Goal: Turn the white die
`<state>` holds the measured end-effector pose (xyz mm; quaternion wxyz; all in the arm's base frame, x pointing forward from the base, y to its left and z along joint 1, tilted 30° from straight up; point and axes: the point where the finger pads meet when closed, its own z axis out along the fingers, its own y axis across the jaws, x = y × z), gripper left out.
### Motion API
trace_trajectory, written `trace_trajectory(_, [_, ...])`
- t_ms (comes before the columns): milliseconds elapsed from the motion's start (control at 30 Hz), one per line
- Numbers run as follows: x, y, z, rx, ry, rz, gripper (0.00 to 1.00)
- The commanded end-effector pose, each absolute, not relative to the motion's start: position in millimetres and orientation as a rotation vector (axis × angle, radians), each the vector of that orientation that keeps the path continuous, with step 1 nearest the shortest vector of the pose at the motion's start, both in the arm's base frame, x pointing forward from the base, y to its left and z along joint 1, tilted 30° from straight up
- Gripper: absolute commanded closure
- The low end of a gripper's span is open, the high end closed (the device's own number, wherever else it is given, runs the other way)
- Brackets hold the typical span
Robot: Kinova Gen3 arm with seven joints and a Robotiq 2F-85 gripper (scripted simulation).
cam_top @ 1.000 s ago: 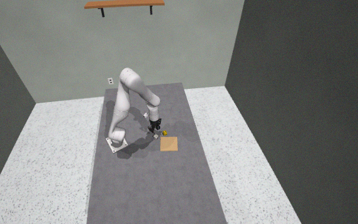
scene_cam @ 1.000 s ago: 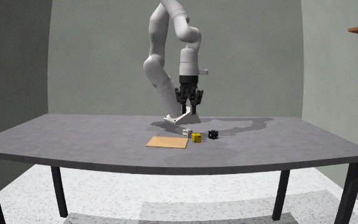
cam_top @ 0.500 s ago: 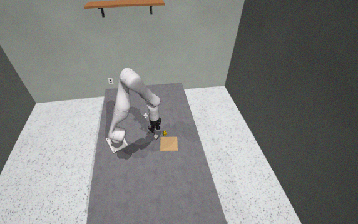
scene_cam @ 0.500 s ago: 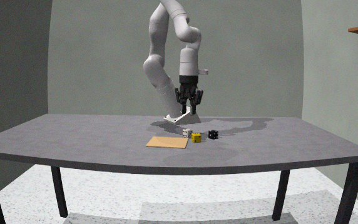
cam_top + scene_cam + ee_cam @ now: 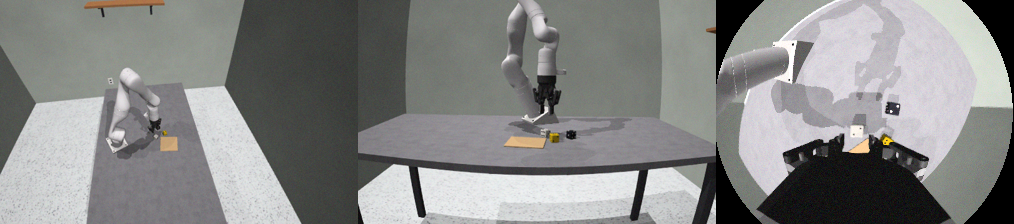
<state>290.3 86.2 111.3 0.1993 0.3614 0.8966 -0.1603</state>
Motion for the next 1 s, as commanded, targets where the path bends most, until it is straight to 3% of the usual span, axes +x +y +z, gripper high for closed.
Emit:
trace_trajectory(0, [290.5, 86.3, 111.0, 1.01, 2.507, -0.448, 0.54])
trace_trajectory(967, [298.6, 72.4, 83.5, 1.01, 2.507, -0.448, 0.54])
